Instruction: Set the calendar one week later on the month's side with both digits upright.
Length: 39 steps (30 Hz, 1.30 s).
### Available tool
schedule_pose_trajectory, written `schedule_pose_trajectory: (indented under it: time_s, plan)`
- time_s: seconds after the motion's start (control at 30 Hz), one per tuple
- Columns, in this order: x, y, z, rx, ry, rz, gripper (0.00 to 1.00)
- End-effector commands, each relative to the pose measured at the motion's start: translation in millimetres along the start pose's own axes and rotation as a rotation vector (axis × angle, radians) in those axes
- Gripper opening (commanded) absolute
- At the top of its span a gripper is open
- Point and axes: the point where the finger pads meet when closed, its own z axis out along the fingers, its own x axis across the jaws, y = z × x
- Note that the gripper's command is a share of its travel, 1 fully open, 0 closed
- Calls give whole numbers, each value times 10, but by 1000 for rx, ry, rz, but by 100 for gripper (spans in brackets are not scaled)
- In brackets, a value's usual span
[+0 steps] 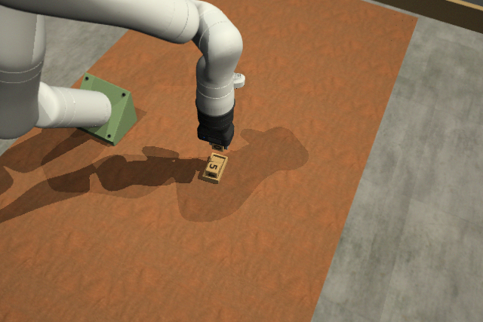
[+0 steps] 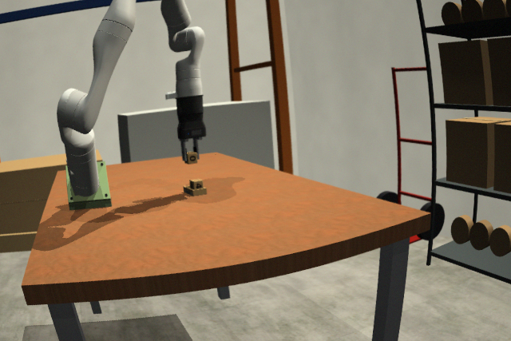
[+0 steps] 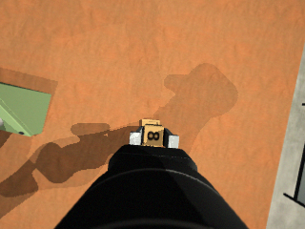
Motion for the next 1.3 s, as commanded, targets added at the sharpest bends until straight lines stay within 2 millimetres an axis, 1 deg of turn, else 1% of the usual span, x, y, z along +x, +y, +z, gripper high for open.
schedule_pose_trajectory:
  time_s: [0.0, 0.13, 0.2, 0.43, 1.27]
  plan:
    - [-36, 18, 120, -8, -12, -1, 57]
    - [-40, 18, 243, -8, -12, -1, 57]
    - [-40, 18, 243, -8, -12, -1, 57]
    - [-44, 17, 368, -8, -12, -1, 57]
    - [-45, 17, 382, -8, -12, -1, 57]
